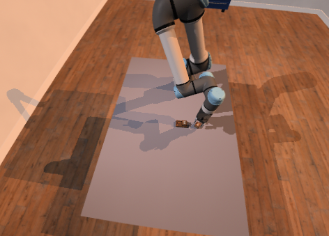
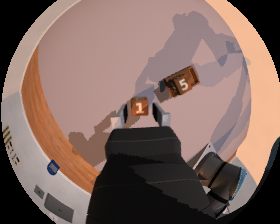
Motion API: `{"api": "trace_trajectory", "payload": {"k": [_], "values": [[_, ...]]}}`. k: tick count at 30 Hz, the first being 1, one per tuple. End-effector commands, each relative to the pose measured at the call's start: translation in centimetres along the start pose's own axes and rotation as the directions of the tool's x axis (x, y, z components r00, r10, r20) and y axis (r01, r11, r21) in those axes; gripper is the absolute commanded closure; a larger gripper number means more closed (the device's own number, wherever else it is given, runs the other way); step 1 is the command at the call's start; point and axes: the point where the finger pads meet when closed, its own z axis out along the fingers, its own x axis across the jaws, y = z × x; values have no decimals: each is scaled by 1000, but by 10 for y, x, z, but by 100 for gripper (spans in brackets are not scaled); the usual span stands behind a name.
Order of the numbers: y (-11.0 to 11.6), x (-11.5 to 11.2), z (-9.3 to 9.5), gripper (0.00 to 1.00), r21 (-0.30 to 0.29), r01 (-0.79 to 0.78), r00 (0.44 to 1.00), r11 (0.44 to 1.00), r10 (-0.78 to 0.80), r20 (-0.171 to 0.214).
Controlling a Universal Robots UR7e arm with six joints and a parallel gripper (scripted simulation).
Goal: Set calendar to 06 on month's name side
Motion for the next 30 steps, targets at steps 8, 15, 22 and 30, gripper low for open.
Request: {"api": "trace_trajectory", "payload": {"k": [8, 15, 22, 30], "values": [[0, 0, 2, 10, 1, 0, 1000, 1000, 0, 1], [0, 0, 13, 10, 1, 0, 1000, 1000, 0, 1], [0, 0, 22, 10, 1, 0, 1000, 1000, 0, 1], [0, 0, 29, 10, 1, 0, 1000, 1000, 0, 1]]}}
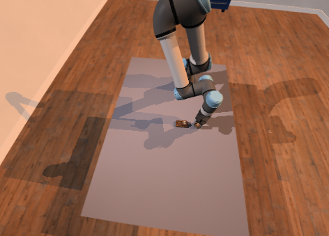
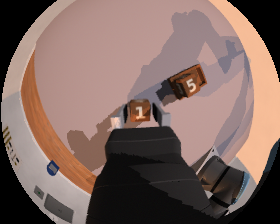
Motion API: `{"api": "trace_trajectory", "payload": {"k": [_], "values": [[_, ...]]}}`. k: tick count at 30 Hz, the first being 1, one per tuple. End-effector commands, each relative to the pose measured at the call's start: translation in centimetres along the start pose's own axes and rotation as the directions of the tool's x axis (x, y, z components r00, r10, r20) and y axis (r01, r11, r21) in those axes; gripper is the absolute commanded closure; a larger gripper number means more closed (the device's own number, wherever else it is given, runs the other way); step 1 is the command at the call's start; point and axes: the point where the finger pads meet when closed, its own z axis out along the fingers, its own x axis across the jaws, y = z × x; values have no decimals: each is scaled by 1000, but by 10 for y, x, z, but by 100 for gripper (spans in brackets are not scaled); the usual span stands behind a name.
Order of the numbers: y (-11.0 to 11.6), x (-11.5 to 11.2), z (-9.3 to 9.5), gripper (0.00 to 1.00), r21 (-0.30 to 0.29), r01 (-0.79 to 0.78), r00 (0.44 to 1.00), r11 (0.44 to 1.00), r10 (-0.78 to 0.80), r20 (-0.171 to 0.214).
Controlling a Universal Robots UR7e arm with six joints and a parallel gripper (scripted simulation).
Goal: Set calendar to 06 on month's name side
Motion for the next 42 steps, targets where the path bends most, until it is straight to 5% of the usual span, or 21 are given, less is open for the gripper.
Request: {"api": "trace_trajectory", "payload": {"k": [1, 39, 40, 42], "values": [[0, 0, 2, 10, 1, 0, 1000, 1000, 0, 1], [0, 0, 2, 10, 1, 0, 1000, 1000, 0, 1], [0, 0, 2, 40, 1, 0, 1000, 1000, 0, 1], [0, 0, 2, 40, 1, 0, 1000, 1000, 0, 1]]}}
